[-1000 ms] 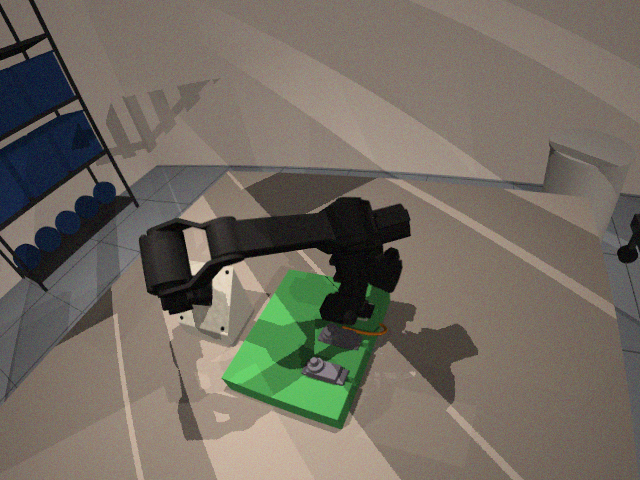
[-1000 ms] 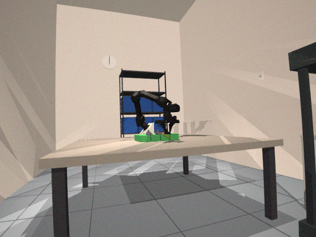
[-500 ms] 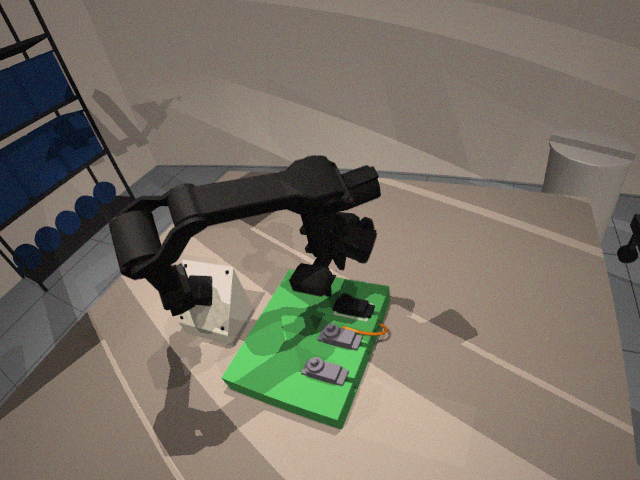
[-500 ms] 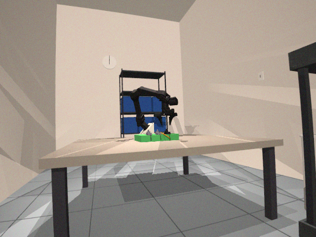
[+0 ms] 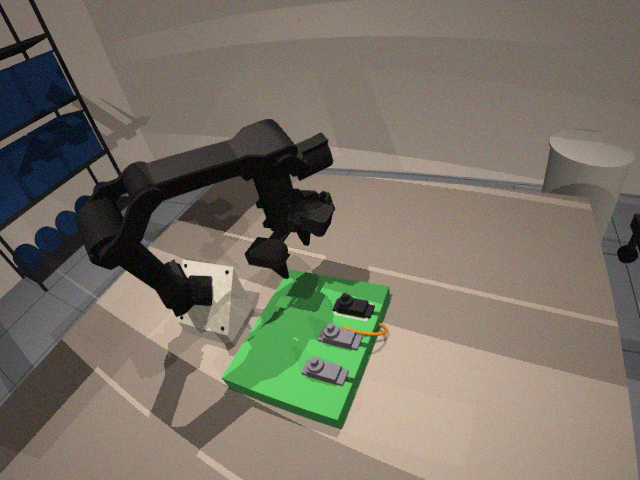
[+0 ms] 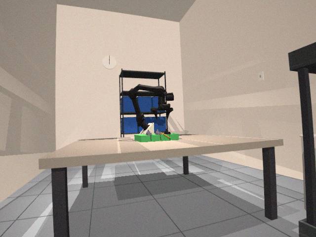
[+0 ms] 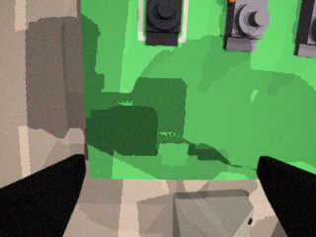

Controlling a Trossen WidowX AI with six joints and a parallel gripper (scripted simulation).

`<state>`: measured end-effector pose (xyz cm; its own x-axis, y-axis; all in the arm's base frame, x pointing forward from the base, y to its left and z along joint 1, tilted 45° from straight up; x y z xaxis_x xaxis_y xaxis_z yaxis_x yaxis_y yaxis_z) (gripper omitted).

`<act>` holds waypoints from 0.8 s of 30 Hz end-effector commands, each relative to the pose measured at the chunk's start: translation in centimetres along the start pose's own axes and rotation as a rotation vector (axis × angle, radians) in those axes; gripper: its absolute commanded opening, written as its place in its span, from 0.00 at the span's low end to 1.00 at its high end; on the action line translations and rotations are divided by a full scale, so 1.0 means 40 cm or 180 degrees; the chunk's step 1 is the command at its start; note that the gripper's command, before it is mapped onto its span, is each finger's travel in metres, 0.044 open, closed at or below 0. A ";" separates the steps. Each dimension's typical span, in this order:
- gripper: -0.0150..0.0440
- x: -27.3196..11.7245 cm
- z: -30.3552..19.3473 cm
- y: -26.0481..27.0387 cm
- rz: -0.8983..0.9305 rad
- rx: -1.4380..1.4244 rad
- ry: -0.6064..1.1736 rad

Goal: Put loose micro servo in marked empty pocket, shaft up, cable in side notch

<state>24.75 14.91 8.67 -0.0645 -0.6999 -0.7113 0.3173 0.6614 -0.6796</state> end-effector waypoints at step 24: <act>1.00 -0.097 -0.006 0.000 0.0066 0.0006 -0.0052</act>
<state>24.79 17.68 11.40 -0.0380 -0.6911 -0.7218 0.3145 0.6773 -0.6651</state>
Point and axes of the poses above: the point midway between the two fingers, 35 mm back from their tips, its own x axis out along the fingers, its own y axis across the jaws, z = x × y, the point moved 8 cm from there along -x, back along the fingers, and after that the axes turned 11 degrees about x, right-handed, at the moved point
